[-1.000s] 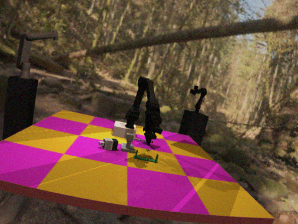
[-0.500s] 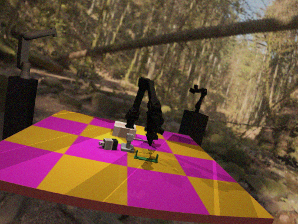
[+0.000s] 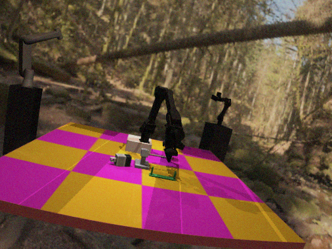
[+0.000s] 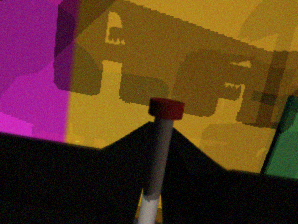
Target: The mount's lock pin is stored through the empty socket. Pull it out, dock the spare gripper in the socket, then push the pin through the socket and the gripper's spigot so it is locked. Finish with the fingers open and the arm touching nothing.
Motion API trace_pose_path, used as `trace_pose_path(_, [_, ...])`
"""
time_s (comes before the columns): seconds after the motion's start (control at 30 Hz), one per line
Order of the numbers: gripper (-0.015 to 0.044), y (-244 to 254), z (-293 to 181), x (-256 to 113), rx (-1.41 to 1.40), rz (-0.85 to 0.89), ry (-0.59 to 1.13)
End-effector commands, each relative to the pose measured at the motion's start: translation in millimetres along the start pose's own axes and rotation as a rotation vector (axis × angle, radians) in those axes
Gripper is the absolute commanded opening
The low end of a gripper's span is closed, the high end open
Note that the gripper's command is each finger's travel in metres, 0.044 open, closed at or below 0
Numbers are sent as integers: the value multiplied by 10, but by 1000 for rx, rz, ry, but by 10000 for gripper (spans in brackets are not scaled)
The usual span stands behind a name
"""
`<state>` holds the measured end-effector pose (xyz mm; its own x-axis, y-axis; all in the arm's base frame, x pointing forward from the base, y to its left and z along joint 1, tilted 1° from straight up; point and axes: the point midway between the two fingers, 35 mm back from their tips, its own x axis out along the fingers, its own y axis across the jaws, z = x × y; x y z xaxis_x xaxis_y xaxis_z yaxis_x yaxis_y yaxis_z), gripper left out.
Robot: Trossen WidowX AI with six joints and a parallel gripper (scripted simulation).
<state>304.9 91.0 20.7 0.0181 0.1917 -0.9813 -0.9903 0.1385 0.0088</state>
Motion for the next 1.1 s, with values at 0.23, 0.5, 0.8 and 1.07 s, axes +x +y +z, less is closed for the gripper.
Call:
trace_pose_path(0.23, [0, -29, 89, -10, 4, 2, -1])
trace_pose_path(0.5, [0, -28, 142, -14, 5, 8, 1])
trace_pose_path(0.8, [0, -28, 204, -19, 6, 16, 3])
trace_pose_path(1.07, [0, -27, 255, -23, 7, 22, 4])
